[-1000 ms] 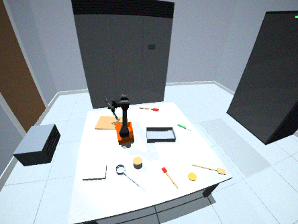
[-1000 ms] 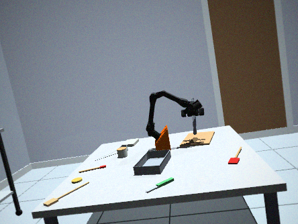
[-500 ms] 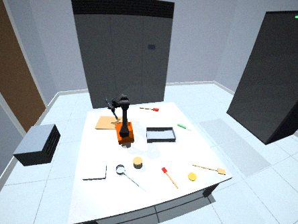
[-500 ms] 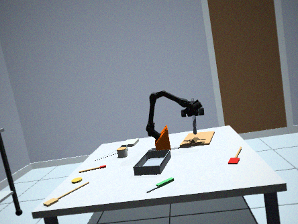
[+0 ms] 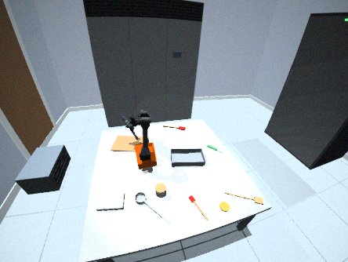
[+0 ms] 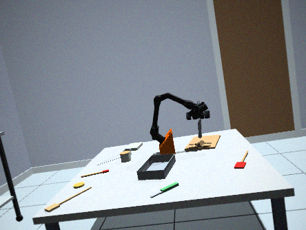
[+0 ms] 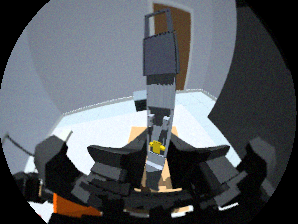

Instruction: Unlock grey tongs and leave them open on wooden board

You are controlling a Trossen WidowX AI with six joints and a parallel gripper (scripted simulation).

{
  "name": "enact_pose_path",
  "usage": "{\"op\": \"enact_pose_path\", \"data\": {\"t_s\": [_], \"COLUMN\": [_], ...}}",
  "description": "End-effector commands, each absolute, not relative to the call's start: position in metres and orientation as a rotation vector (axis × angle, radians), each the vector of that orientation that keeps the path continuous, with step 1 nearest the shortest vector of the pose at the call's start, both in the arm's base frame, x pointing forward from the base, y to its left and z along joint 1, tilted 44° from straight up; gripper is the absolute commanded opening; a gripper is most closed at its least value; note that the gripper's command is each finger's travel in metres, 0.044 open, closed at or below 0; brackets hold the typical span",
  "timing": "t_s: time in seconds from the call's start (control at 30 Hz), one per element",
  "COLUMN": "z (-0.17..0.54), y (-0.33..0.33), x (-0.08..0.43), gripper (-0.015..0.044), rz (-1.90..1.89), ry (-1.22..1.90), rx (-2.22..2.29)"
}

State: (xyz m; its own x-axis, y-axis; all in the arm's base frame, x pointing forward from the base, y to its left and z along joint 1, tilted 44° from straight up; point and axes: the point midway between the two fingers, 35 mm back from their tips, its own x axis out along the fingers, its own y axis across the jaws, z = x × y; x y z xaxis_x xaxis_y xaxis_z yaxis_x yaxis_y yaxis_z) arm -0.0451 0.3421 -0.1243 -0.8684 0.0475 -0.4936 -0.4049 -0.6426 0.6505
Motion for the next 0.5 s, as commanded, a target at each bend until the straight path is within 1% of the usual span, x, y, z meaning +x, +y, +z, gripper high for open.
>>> {"op": "enact_pose_path", "data": {"t_s": [0.0, 0.47], "z": [-0.131, -0.152], "y": [0.345, 0.342], "x": [-0.05, -0.065], "gripper": [-0.015, -0.015], "rz": [2.548, 2.472], "ry": [1.2, 1.327], "rx": [-0.75, -1.196]}}
